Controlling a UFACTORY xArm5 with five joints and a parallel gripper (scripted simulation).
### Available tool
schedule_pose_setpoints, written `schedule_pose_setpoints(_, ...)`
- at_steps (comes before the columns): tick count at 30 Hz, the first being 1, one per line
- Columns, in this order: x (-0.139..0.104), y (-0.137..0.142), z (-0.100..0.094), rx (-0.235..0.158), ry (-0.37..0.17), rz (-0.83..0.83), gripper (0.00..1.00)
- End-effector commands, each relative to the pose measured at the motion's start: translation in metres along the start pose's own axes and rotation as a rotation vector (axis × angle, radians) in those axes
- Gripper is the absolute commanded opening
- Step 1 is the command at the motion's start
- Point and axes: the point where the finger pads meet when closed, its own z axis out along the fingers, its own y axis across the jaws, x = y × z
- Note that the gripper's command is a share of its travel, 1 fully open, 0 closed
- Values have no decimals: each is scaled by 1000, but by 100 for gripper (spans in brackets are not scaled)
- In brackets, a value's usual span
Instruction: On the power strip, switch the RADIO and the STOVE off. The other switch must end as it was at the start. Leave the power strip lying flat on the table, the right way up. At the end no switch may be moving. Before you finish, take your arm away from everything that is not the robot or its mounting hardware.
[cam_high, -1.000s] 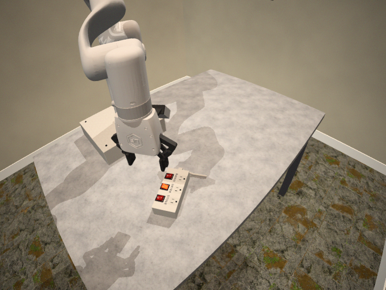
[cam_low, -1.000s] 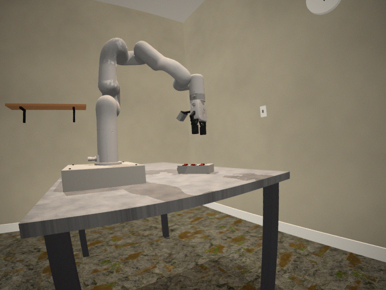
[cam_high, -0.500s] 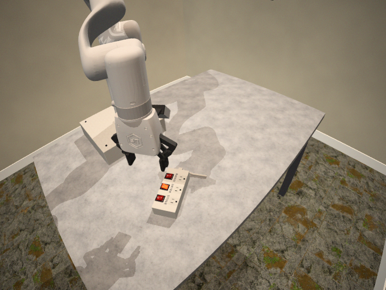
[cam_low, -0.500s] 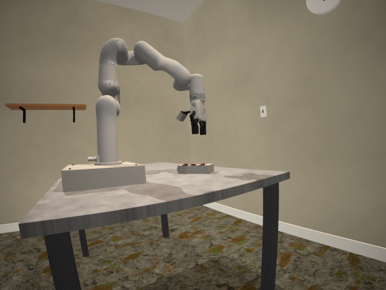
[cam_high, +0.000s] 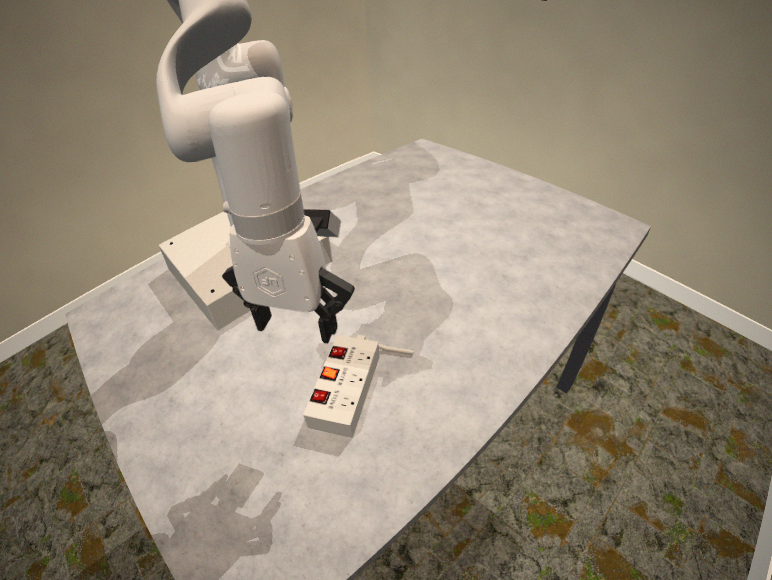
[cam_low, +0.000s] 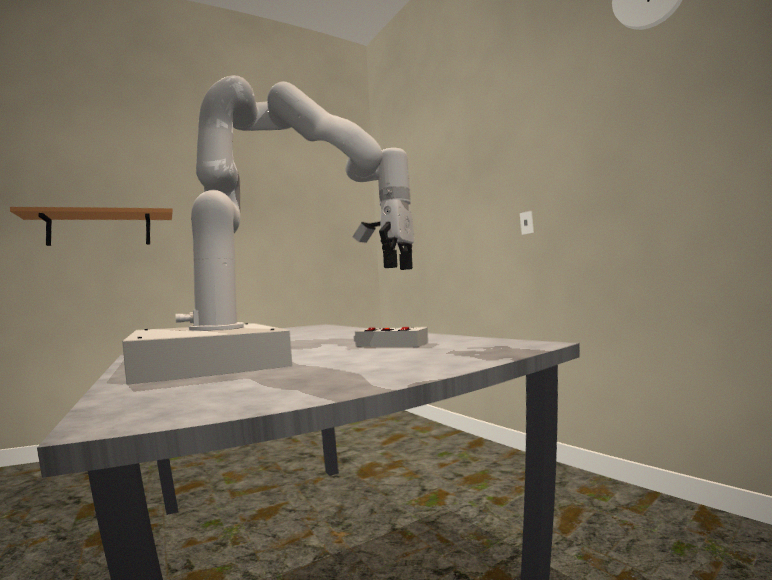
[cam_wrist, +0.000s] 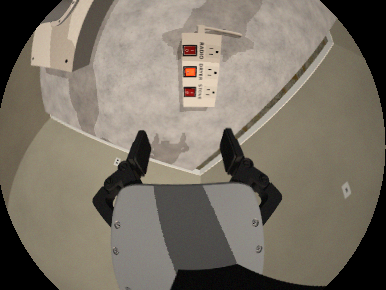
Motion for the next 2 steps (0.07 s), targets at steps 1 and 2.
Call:
schedule_pose_setpoints(1,-1,1,-1,-2,-3,0,100)
schedule_pose_setpoints(2,-1,1,-1,-2,-3,0,100)
